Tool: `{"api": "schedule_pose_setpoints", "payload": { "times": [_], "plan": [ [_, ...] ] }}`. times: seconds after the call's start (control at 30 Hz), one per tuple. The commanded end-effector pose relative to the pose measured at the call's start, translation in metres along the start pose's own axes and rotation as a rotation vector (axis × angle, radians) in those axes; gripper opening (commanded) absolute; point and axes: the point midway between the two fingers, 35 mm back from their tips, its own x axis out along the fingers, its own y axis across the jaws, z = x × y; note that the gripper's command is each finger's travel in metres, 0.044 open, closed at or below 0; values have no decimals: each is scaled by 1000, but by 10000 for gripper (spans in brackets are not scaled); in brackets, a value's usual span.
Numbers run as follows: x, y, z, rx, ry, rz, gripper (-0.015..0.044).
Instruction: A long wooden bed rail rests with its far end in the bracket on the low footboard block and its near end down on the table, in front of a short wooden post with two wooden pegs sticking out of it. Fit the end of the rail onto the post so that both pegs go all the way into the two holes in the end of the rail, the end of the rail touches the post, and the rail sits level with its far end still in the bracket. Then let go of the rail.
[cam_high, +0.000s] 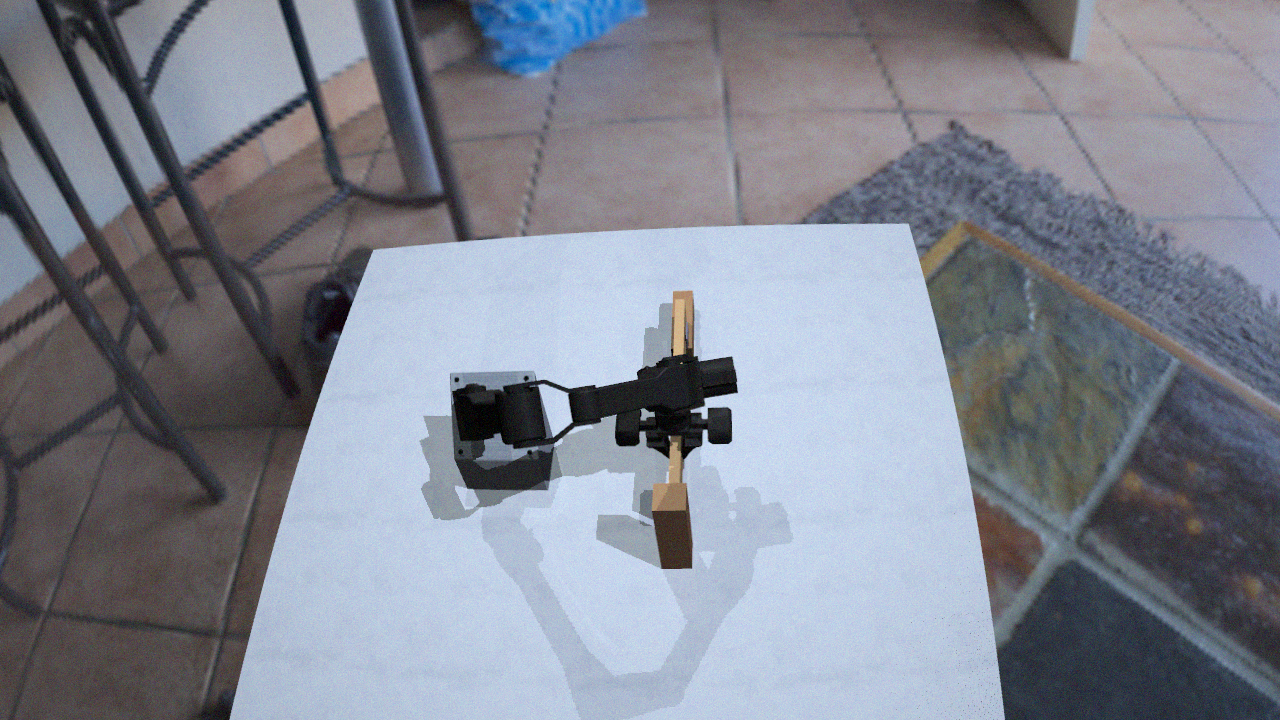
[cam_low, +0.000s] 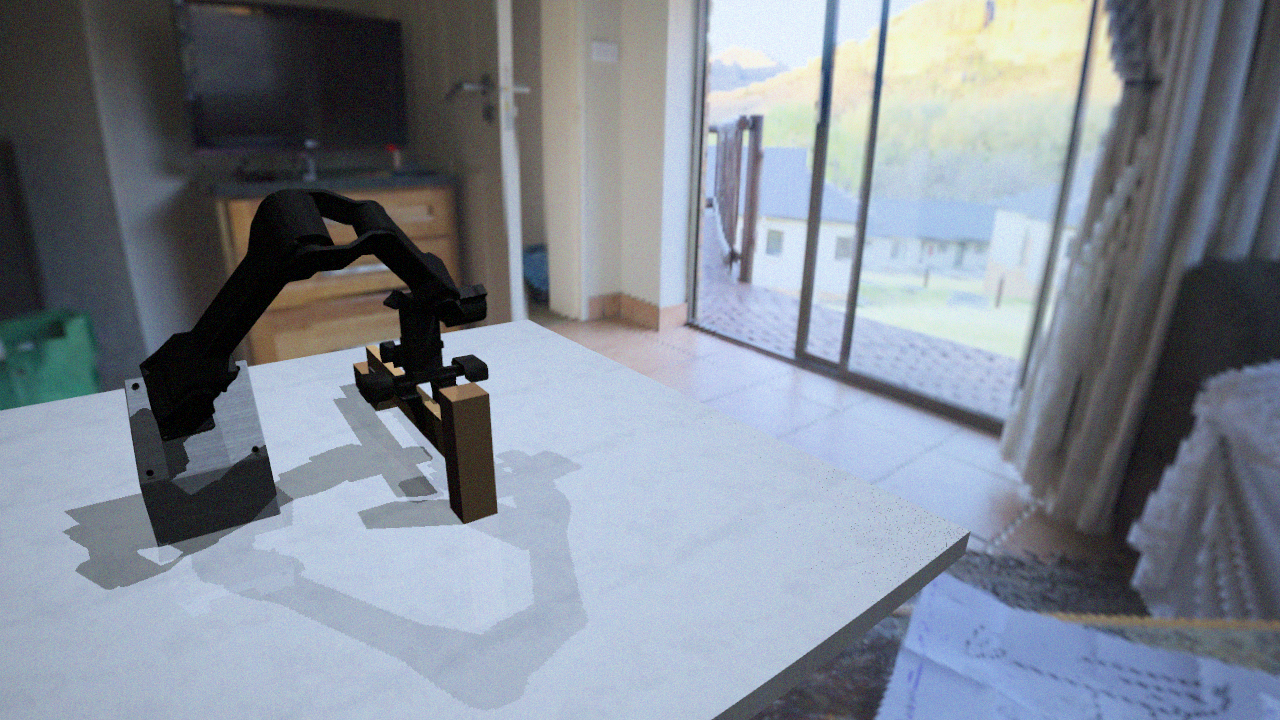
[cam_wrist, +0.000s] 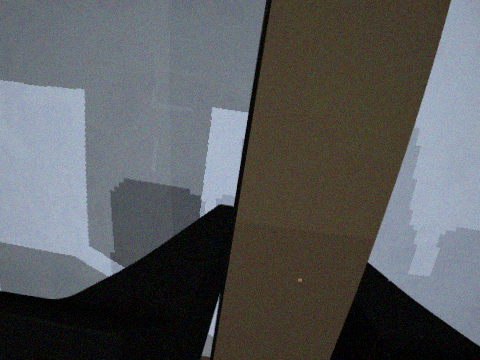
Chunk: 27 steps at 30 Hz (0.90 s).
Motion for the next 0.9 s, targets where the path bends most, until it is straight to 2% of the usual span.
{"api": "schedule_pose_setpoints", "payload": {
  "times": [0.0,0.87],
  "plan": [
    [-1,-1,-2,-3,0,-4,0],
    [-2,-1,-10,-3,0,-4,0]
  ]
}}
